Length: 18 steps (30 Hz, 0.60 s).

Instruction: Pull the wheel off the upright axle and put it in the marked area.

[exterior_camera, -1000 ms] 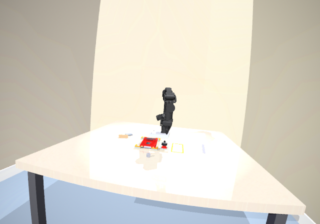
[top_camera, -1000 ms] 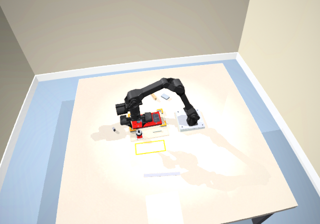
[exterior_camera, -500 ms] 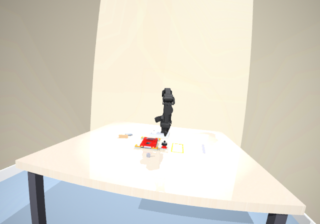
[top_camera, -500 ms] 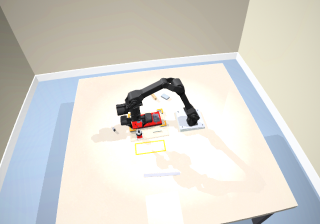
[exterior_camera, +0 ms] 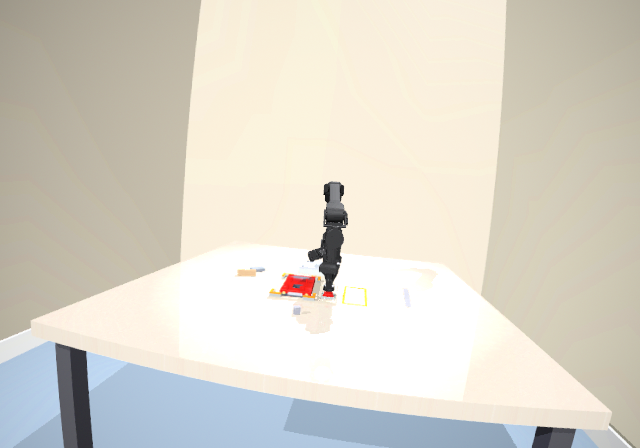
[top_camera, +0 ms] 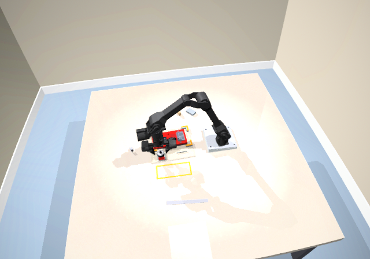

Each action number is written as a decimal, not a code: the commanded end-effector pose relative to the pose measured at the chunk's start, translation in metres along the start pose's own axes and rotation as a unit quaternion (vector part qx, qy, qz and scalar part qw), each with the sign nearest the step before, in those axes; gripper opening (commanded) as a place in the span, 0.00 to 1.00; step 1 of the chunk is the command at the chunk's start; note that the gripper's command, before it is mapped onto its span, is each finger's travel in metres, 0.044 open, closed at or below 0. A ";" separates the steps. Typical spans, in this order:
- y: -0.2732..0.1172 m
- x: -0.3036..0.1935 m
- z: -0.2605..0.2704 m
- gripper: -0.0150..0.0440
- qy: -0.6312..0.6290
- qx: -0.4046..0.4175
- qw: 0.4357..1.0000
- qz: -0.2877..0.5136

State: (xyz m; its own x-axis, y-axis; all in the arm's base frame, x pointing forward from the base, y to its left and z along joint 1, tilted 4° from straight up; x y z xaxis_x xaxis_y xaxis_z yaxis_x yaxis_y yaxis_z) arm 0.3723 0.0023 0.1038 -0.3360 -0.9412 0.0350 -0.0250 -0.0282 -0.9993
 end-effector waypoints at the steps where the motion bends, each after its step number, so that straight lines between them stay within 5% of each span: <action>1: 0.005 0.001 -0.001 0.76 -0.002 -0.004 1.000 -0.003; 6: 0.005 0.001 -0.001 0.76 -0.002 -0.004 1.000 -0.003; 9: 0.002 0.000 0.000 0.63 0.000 0.000 1.000 0.000; 18: 0.002 0.000 0.000 0.53 0.000 0.000 1.000 0.000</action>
State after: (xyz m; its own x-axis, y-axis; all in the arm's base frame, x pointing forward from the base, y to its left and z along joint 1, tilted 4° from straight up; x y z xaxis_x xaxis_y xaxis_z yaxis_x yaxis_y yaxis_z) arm 0.3716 0.0022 0.1021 -0.3359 -0.9412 0.0359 -0.0282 -0.0280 -0.9992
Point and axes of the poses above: the point midway between the two fingers, 35 mm back from their tips, its own y axis out along the fingers, its own z axis across the jaws, x = y × z, the point moved 7 cm from there along -y, back along the fingers, and after that the axes turned 13 degrees about y, right-handed, at the moved point
